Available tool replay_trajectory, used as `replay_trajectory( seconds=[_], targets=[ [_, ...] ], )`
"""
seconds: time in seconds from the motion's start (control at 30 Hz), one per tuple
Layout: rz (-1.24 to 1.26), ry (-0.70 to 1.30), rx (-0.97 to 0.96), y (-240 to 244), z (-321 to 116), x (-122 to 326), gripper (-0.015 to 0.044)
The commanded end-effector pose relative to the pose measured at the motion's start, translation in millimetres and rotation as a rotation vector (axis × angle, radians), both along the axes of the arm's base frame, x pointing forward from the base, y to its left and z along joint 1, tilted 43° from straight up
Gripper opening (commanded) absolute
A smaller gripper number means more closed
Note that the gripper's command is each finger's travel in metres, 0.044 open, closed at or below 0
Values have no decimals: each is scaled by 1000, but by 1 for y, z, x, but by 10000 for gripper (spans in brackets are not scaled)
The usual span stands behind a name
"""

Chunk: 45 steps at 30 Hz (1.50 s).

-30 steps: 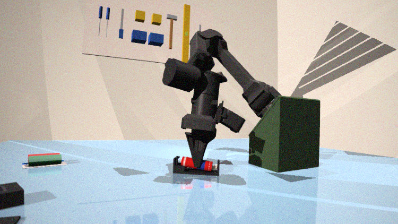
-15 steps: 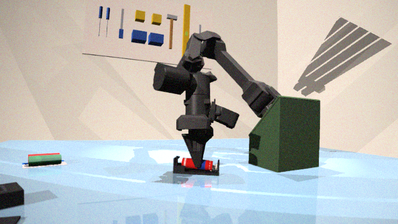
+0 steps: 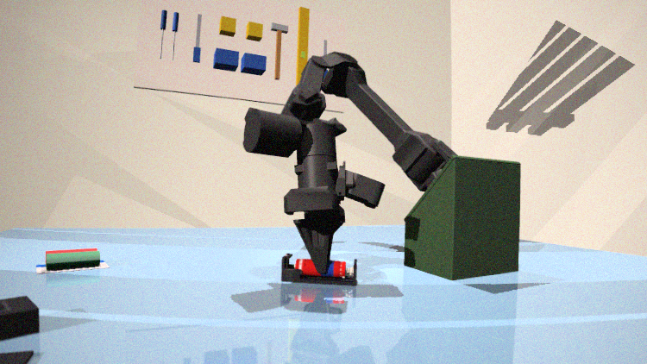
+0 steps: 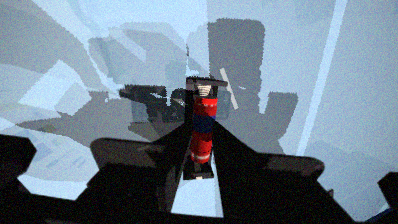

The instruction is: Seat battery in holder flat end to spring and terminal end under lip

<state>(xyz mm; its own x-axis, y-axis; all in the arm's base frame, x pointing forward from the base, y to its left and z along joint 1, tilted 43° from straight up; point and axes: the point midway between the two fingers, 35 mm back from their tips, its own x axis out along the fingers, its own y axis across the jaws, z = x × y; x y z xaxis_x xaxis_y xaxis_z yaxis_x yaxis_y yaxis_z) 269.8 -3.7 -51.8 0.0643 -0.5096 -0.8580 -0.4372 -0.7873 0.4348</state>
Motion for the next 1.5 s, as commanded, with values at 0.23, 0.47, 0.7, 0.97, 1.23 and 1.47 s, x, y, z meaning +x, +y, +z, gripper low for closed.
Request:
replay_trajectory(
  seconds=[0.23,0.47,0.7,0.97,1.23,1.47],
  targets=[
    [0,14,4,-3,-1,-1,68],
    [5,4,1,-6,3,9,68],
    [8,-1,5,-6,4,11,68],
    [8,-2,6,-6,5,11,121],
    [8,-2,6,-2,9,11,171],
    [9,-2,5,5,15,10,171]
  ],
)
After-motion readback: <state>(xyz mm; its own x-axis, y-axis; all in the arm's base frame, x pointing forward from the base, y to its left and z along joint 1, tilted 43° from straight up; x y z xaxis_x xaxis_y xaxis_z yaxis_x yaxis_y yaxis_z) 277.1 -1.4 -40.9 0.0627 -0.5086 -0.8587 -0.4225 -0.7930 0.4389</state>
